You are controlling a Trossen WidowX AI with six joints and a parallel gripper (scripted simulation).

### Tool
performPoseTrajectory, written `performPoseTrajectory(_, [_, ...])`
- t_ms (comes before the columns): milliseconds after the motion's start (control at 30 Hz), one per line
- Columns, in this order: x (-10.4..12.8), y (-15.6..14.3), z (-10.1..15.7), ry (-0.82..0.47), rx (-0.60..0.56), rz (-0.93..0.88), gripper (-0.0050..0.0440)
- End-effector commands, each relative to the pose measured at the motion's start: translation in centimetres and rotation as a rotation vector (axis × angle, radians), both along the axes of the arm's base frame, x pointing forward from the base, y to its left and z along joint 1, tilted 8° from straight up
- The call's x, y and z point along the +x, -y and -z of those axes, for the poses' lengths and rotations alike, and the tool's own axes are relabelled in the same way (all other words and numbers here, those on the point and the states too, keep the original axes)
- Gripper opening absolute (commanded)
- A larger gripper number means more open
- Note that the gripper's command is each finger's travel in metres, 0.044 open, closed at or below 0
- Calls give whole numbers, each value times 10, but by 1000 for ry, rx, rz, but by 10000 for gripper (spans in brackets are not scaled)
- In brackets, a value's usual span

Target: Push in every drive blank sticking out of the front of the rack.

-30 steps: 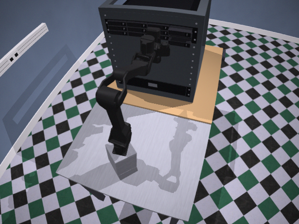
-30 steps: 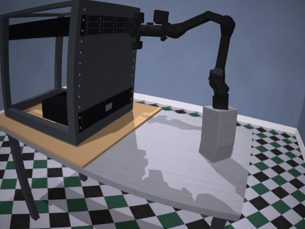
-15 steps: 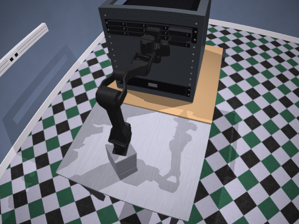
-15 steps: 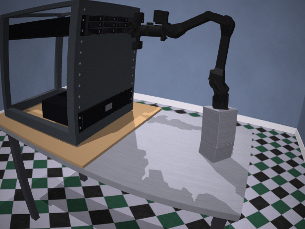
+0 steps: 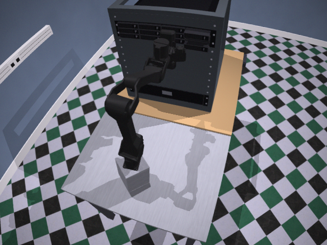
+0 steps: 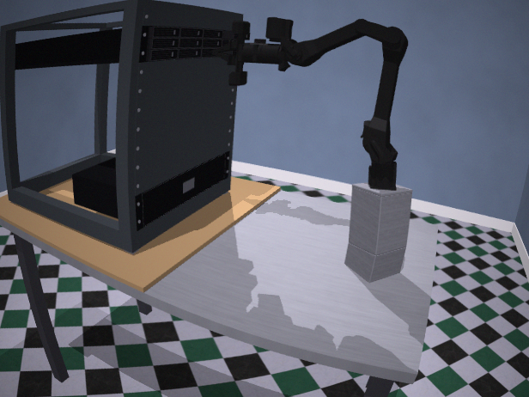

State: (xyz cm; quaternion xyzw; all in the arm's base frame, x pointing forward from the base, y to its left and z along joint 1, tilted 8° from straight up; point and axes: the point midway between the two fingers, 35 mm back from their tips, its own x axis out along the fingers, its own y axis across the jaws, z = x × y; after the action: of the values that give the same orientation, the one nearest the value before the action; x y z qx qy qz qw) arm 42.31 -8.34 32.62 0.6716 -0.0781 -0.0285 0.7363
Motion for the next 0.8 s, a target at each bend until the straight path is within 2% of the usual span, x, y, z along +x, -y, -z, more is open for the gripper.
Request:
performPoseTrajectory(0, [-1,0,-12,26,-7,3,-50])
performPoseTrajectory(467, [-52,-8,-6,26,-7,3,-50])
performPoseTrajectory(767, [-57,-8,-6,26,-7,3,-50])
